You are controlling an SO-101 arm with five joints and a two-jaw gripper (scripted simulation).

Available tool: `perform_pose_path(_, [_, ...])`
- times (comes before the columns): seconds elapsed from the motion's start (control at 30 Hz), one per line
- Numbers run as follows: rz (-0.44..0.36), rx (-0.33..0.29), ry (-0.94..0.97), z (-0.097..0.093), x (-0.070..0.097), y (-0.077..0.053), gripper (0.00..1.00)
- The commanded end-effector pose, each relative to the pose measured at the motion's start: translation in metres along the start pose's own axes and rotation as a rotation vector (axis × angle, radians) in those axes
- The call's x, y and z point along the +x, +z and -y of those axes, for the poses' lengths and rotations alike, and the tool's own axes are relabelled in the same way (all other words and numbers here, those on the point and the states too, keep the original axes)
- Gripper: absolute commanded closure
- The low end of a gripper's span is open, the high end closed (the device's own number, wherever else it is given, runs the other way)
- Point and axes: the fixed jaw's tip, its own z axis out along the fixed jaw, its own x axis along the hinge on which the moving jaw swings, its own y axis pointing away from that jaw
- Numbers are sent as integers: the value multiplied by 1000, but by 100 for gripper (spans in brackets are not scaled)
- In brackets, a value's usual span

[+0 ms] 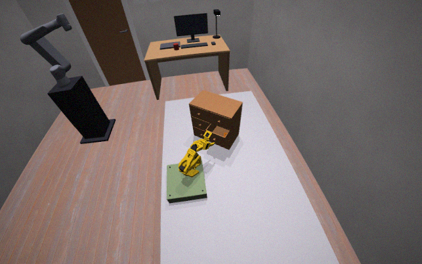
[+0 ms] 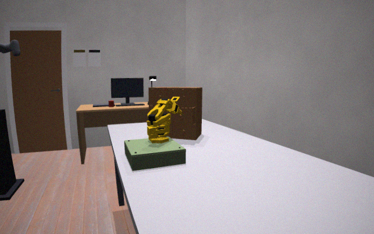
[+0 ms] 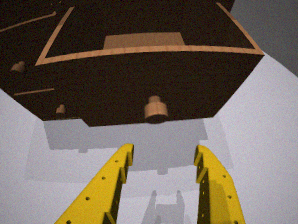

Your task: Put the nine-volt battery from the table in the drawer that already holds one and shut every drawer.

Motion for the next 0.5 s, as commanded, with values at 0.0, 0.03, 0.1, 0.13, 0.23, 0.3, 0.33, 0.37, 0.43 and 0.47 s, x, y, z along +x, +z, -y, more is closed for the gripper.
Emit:
perform_pose_path(0.0, [-16,-7,-4,-1,4,2,79])
perform_pose_path(0.03, [-13,-8,-5,-2,3,5,79])
perform_pose_path(0.1, [-9,-9,-6,-2,2,10,79])
perform_pose_path(0.13, [-6,-10,-7,-2,1,12,79])
perform_pose_path(0.23, [1,-12,-10,-3,0,19,79])
perform_pose_path(0.3, [1,-12,-10,-3,0,19,79])
perform_pose_path(0.33, [1,-12,-10,-3,0,19,79])
perform_pose_path(0.37, [1,-12,-10,-3,0,19,79])
perform_pose_path(0.43, [1,-12,-10,-3,0,19,79])
perform_pose_path(0.47, [1,-12,-10,-3,0,19,79])
